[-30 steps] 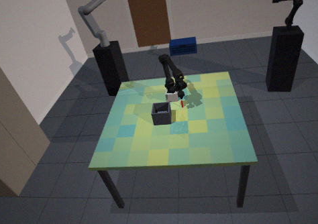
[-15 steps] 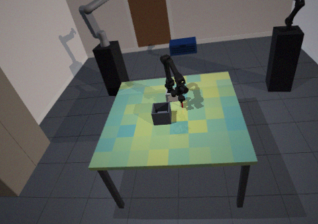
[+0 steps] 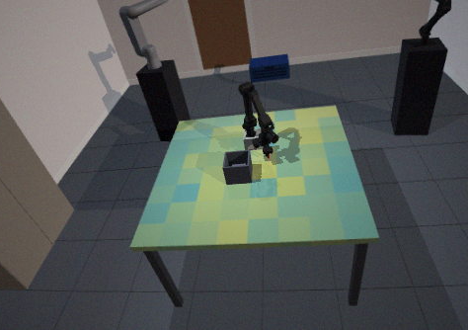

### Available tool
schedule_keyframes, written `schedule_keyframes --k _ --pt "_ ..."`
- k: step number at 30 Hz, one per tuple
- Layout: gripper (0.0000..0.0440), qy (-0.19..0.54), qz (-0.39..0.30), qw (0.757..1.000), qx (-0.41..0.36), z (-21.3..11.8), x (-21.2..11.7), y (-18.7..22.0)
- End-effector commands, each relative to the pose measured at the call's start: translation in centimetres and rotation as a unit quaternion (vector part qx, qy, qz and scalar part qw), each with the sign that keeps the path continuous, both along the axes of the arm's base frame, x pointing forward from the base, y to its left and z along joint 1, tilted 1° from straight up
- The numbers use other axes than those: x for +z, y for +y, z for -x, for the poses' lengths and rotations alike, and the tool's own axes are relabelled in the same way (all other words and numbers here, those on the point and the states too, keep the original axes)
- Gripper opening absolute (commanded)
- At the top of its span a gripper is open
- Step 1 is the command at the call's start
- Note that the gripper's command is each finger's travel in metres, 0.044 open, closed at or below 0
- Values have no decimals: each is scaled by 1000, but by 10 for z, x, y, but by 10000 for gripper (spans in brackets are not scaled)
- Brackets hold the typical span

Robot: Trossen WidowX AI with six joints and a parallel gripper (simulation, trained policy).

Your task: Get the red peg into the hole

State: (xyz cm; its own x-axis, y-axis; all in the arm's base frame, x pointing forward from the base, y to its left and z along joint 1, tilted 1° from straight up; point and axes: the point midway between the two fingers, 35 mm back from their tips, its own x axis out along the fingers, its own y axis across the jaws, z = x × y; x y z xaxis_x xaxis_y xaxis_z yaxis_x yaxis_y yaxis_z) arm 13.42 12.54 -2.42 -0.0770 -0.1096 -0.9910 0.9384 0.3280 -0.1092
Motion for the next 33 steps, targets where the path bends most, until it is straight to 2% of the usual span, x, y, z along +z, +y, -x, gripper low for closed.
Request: schedule_keyframes --k 1,11,23,33 --pt "251 -1 0 1000 0 -1 -6 2" --pt "28 -8 -18 1000 23 -8 -19 16" --pt "0 -33 -50 998 6 -23 -1 33" --pt "0 -63 -82 995 -2 -40 23 48"
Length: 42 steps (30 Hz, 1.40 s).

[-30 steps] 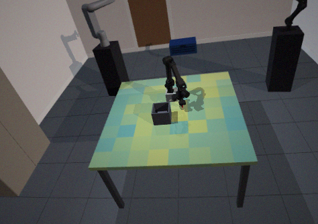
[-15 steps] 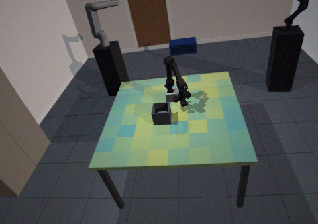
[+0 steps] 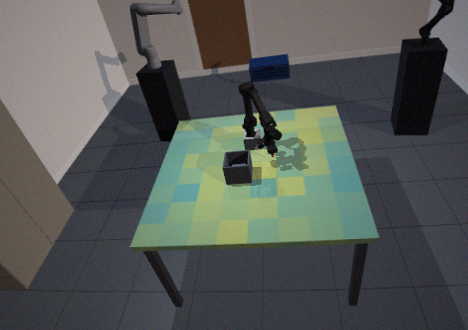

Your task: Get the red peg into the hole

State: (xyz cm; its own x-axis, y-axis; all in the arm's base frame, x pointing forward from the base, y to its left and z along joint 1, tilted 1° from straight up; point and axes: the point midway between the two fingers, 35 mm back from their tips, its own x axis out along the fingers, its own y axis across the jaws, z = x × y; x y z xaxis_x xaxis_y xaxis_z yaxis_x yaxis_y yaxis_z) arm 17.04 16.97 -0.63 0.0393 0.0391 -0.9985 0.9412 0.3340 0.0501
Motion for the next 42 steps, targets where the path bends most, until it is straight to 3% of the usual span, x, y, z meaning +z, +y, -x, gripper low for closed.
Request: schedule_keyframes --k 1,20,31,42 --pt "0 -8 -12 1000 -3 -5 8 5" --pt "0 -97 -54 994 8 -58 79 13" --pt "0 -130 -38 991 9 -87 118 -11" --pt "0 -143 -6 990 -7 -110 134 -51"
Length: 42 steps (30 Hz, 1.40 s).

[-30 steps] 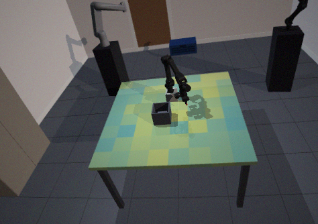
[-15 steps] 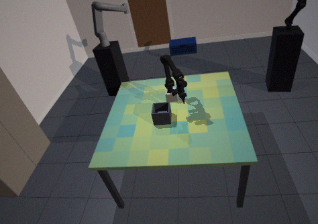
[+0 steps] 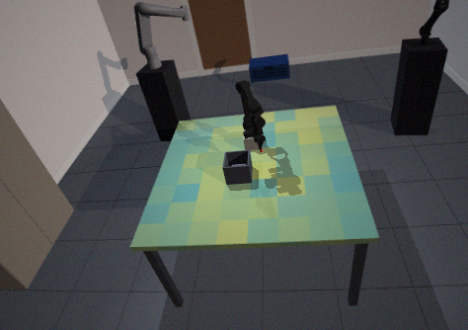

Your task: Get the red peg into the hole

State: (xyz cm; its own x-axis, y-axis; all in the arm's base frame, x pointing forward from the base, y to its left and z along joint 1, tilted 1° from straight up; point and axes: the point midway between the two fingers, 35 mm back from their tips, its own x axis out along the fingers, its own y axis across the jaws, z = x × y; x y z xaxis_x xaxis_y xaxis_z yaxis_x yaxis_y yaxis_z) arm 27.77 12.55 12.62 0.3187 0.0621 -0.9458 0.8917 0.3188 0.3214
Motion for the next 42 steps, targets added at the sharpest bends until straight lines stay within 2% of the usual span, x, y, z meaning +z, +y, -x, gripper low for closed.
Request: schedule_keyframes --k 1,22,42 --pt "0 -1 9 1000 -5 -5 3 -10" --pt "0 39 50 997 -39 -23 -1 -80" --pt "0 87 57 993 -47 -33 -28 -124"
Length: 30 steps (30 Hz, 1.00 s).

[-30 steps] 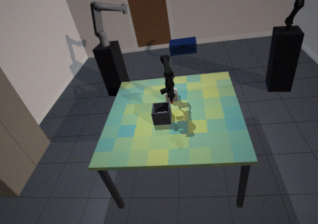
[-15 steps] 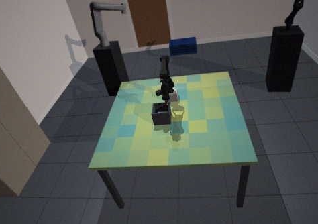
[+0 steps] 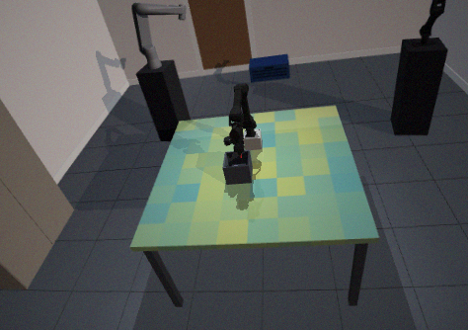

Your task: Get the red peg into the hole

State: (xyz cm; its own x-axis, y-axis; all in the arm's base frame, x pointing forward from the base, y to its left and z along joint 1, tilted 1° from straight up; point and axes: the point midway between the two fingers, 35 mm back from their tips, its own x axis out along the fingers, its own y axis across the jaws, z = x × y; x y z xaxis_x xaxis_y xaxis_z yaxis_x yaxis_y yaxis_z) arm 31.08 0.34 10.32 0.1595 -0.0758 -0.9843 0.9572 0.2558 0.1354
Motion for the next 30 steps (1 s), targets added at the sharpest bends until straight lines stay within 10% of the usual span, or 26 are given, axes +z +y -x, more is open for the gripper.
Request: schedule_keyframes --k 1,30 --pt "0 8 -4 1000 0 0 -8 -4" --pt "5 39 -21 999 15 -15 -74 -28"
